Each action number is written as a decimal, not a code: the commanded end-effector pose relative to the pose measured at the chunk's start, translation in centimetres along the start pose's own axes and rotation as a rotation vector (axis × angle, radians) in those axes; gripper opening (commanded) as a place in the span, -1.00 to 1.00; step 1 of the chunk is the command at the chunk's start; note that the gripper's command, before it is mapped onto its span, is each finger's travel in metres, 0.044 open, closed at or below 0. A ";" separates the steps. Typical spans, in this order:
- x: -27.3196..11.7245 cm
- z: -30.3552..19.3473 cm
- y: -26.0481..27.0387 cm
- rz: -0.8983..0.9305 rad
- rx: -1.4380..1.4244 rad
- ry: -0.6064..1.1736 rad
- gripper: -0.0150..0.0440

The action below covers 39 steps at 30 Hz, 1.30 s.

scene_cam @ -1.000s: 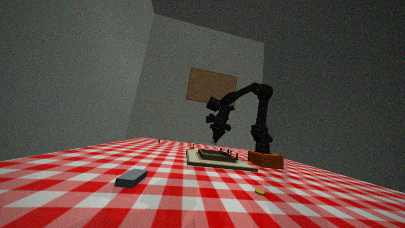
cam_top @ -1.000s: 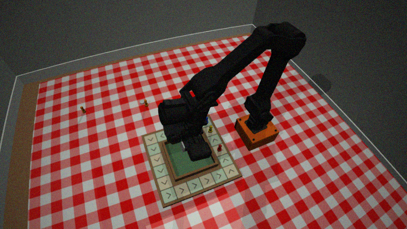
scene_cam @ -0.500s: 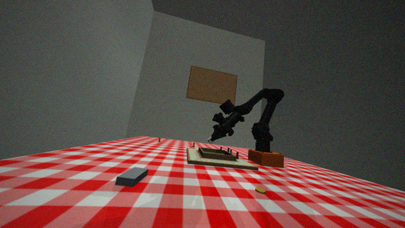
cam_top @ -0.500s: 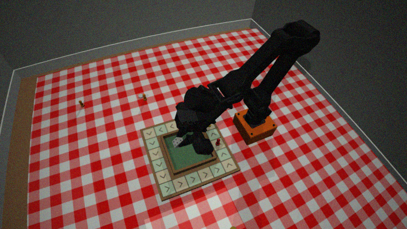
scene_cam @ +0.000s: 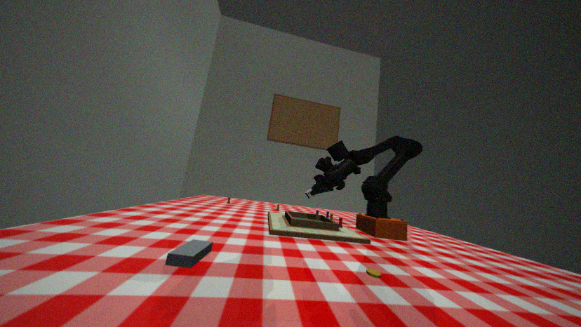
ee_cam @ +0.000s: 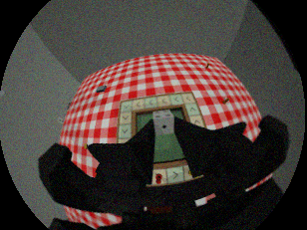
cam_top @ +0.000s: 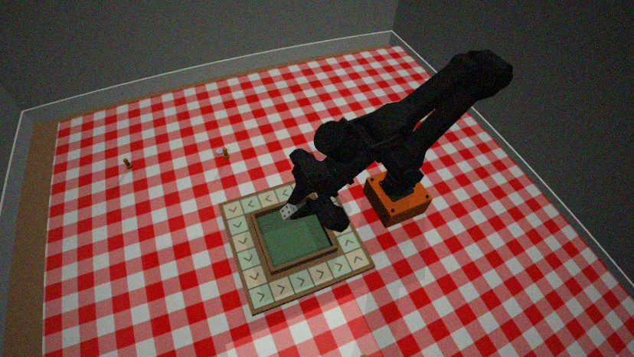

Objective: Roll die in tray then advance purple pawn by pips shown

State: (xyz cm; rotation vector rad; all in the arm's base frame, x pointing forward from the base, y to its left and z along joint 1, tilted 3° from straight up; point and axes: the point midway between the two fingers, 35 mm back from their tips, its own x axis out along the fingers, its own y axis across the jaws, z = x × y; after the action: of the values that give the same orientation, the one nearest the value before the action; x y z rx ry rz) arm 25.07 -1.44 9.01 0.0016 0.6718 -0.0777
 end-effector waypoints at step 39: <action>-3.4 2.9 0.0 -0.005 -0.006 -0.008 0.84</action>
State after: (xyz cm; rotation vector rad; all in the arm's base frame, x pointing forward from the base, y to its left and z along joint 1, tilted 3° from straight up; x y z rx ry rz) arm 24.34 -1.29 11.80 -0.0051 0.6827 -0.0756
